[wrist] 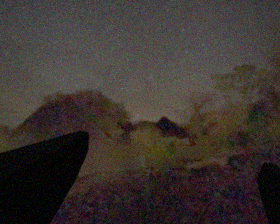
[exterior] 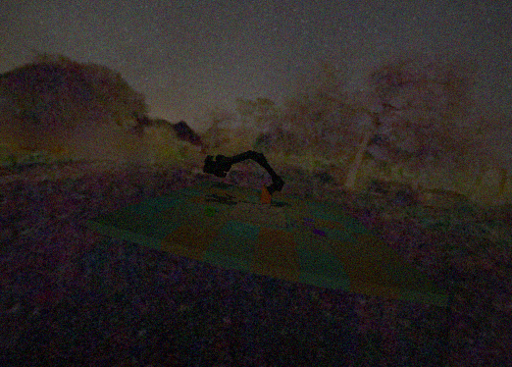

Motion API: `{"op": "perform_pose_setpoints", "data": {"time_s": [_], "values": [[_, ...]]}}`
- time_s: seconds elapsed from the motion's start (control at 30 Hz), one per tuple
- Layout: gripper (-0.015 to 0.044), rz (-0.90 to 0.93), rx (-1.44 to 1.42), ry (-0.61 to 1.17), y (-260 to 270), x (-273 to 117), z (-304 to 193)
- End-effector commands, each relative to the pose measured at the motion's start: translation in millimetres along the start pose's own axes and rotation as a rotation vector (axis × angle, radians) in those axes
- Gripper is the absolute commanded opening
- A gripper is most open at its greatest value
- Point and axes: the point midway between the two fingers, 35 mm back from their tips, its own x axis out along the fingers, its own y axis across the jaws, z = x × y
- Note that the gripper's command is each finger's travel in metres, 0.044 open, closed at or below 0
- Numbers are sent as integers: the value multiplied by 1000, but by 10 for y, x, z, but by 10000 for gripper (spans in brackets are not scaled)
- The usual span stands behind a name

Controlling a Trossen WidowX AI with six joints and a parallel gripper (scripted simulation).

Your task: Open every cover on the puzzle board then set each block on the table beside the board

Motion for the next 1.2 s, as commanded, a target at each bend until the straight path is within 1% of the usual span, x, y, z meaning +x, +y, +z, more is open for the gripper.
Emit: {"op": "perform_pose_setpoints", "data": {"time_s": [0.0, 0.47, 0.8, 1.17], "values": [[374, 0, -4, 3, 0, -2, -1], [6, 57, -329, 269, -24, -255, -117], [0, 155, -573, 457, -69, -516, -193], [0, 317, -836, 647, -149, -867, -250]]}}
